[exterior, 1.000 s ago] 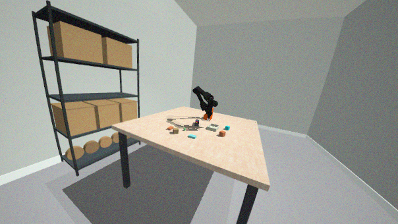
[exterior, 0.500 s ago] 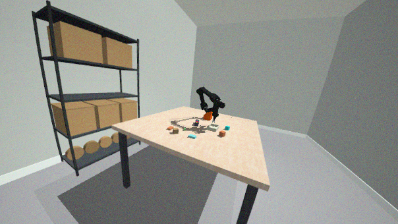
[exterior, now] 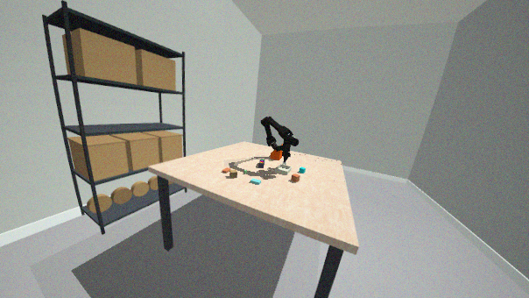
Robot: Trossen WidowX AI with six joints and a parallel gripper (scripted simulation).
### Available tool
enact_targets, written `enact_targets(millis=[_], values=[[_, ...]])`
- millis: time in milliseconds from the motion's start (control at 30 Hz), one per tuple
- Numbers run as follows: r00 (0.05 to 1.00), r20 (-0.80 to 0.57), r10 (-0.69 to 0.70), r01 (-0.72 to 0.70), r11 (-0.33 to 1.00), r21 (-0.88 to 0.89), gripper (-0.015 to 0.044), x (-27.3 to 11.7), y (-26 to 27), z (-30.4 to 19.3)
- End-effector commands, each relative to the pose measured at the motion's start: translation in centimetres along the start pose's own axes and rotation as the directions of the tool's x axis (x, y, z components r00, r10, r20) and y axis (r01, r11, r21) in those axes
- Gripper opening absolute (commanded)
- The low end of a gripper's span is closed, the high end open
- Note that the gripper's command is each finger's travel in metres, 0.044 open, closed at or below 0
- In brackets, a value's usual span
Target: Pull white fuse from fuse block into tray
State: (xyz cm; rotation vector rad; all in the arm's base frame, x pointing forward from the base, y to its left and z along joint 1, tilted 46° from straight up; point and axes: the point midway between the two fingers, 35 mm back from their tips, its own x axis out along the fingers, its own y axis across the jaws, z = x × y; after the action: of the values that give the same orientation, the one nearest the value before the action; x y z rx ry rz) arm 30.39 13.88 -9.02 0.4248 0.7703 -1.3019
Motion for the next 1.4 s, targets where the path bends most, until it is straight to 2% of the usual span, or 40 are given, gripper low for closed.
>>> enact_targets(millis=[0, 367, 800, 933, 1367], values=[[1.000, 0.007, 0.001, -0.001, 1.000, -0.006, 0.0000, 0.9, -0.1, 0.1], [1.000, 0.008, 0.000, 0.000, 1.000, -0.006, 0.0000, 2.2, -0.2, 0.1], [1.000, 0.002, -0.001, 0.001, 1.000, 0.000, 0.0330, 1.6, -0.1, 0.1], [1.000, 0.006, 0.000, 0.000, 1.000, -0.006, 0.0330, -1.8, -0.2, 0.0], [1.000, 0.012, 0.000, 0.000, 1.000, -0.011, 0.0330, -1.5, -0.2, 0.1]])
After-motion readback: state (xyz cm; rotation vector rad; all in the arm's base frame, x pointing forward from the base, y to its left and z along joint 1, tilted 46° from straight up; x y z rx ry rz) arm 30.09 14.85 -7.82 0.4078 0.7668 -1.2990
